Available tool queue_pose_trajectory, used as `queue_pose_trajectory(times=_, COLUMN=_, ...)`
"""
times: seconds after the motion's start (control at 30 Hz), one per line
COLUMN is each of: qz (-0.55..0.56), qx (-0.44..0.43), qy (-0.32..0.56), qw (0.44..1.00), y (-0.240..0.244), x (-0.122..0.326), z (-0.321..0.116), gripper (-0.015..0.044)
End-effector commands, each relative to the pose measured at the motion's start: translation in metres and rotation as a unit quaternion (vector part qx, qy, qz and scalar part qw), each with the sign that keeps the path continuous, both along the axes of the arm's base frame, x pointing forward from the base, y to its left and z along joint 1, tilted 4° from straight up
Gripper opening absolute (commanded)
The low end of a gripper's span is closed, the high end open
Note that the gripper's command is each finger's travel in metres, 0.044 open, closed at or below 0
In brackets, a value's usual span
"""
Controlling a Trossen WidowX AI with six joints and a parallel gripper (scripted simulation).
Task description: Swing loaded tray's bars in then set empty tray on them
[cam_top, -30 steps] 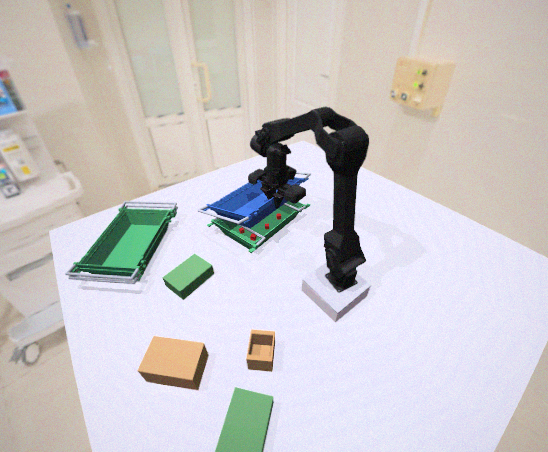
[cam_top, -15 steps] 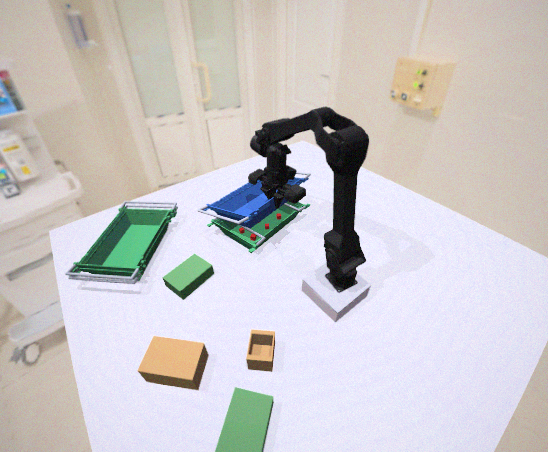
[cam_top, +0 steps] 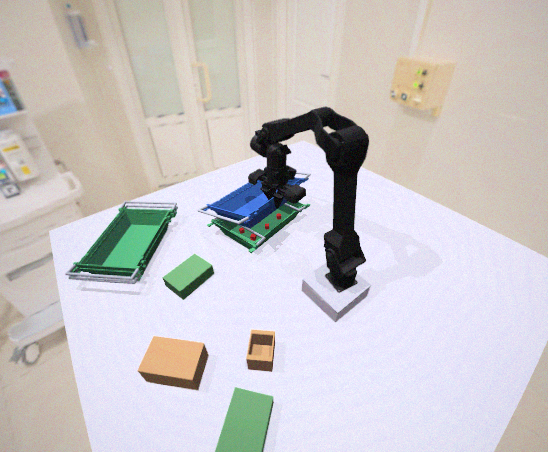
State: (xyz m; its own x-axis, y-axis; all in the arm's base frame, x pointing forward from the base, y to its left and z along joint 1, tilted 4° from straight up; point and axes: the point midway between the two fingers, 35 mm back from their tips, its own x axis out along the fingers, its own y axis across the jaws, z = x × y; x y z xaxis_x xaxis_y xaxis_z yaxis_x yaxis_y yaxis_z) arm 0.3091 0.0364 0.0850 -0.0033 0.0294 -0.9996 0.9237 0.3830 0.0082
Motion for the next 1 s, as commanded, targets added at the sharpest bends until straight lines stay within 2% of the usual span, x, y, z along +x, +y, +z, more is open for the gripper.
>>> queue_pose_trajectory(times=0.0, qz=0.002, qx=-0.004, qy=0.012, qw=1.0, y=-0.001, x=-0.005, z=-0.006, gripper=0.0)
queue_pose_trajectory(times=0.97, qz=0.002, qx=-0.004, qy=0.012, qw=1.0, y=-0.002, x=-0.008, z=-0.015, gripper=0.0)
